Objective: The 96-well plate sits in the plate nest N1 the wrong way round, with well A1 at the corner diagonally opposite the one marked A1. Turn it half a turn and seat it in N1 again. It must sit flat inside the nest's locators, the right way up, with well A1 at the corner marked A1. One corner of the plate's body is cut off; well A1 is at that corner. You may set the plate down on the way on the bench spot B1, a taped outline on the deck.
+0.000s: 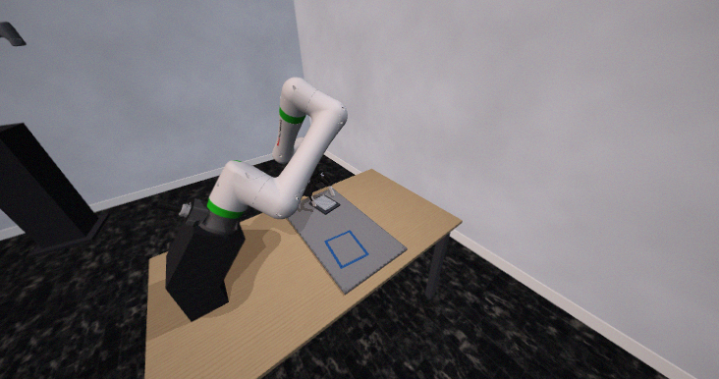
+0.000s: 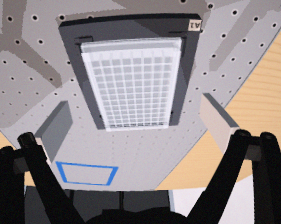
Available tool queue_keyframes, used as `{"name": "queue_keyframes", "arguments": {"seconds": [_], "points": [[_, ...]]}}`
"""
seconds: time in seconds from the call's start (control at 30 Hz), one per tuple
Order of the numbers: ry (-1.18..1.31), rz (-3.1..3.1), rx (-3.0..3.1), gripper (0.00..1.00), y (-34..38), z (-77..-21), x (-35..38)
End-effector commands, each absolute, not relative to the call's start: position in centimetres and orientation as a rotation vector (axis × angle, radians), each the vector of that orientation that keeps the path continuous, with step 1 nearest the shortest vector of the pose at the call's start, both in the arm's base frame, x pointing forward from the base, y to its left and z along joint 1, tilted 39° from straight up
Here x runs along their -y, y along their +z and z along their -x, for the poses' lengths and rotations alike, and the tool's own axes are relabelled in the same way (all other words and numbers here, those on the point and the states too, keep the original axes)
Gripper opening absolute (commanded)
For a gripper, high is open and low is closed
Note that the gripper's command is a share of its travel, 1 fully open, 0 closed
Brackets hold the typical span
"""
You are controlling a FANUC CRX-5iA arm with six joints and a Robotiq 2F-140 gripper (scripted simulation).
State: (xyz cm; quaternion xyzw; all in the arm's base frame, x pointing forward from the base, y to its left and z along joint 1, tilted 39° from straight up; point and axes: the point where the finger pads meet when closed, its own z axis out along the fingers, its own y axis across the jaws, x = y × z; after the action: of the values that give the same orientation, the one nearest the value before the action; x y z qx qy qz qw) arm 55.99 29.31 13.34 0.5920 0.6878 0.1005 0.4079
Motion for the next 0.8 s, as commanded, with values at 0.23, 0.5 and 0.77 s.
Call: {"name": "queue_keyframes", "arguments": {"seconds": [0.23,0.5,0.77], "points": [[0.254,-1.492,-1.734,1.00,14.6,-55.0,-29.2],[0.254,-1.492,-1.734,1.00,15.8,-54.0,-29.1],[0.254,-1.492,-1.734,1.00,16.0,-53.8,-29.1]]}}
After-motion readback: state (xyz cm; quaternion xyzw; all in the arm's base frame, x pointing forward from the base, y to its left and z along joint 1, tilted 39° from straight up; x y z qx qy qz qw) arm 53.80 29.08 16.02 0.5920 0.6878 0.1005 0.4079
